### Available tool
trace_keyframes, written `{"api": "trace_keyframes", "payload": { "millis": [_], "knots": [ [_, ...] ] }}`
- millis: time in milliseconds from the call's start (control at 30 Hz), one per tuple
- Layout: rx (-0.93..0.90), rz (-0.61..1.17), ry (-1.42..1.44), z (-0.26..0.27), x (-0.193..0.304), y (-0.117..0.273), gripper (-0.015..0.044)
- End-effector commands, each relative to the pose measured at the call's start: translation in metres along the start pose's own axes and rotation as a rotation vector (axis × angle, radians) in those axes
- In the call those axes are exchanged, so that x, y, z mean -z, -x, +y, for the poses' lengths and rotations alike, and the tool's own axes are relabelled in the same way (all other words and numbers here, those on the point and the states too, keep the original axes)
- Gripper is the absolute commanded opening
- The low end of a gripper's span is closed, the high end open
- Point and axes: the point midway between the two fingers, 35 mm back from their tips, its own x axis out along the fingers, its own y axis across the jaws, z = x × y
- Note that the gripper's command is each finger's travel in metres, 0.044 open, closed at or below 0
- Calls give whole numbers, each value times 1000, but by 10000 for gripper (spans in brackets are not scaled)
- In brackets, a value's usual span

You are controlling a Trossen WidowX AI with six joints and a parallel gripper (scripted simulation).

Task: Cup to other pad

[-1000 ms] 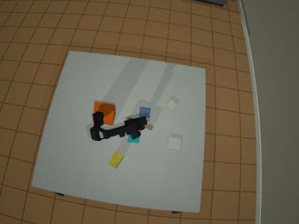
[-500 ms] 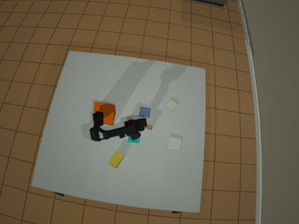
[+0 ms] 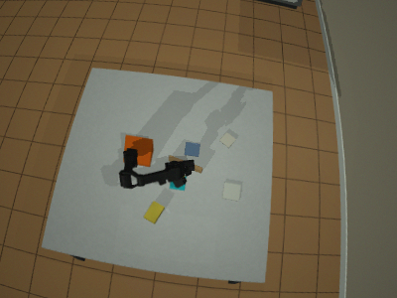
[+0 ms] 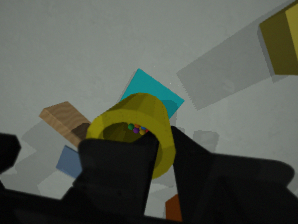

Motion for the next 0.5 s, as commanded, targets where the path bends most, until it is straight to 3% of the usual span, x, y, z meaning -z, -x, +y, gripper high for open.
{"api": "trace_keyframes", "payload": {
  "millis": [0,467],
  "knots": [
    [-1,-5,3,0,-1,-4,0],
    [0,-6,3,-1,-1,-22,0]
  ]
}}
